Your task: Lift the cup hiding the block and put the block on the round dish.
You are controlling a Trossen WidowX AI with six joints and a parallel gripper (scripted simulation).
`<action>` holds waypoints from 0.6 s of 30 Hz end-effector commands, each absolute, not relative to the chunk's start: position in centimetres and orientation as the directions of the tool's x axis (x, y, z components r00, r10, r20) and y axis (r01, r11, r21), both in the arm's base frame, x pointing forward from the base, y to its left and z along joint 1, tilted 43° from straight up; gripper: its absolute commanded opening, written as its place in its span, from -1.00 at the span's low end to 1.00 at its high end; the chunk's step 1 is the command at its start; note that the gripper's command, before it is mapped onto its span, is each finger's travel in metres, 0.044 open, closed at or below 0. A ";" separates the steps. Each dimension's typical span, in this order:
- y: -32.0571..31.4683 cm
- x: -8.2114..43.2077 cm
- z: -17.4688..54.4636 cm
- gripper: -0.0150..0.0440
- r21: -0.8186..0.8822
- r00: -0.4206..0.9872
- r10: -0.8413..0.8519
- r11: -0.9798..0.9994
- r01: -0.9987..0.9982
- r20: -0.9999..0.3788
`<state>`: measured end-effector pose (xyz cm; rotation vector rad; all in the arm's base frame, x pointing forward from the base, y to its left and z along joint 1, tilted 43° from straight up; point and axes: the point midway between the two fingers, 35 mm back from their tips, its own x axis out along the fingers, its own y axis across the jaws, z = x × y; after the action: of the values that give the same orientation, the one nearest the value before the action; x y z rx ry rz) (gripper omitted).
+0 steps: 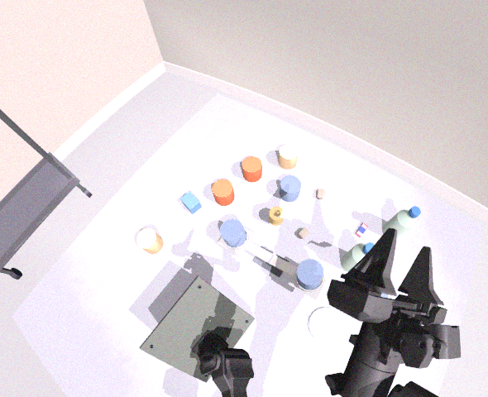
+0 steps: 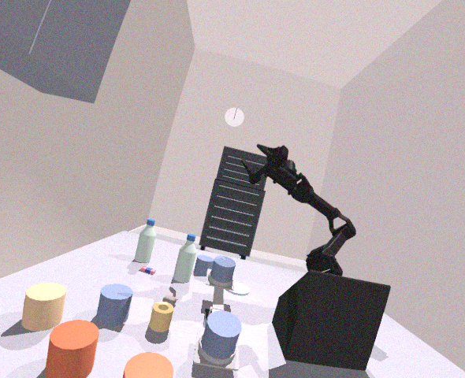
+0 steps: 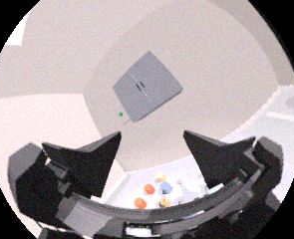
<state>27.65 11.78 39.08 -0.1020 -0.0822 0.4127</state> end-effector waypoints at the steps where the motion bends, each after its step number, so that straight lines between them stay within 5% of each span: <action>1: 12.6 28.6 35.9 1.00 -0.061 0.919 0.391 0.917 -0.394 -0.051; 18: 15.2 27.5 21.8 1.00 0.030 0.813 0.228 0.967 -0.252 -0.536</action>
<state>28.00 15.12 24.24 -0.0246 0.4864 0.2922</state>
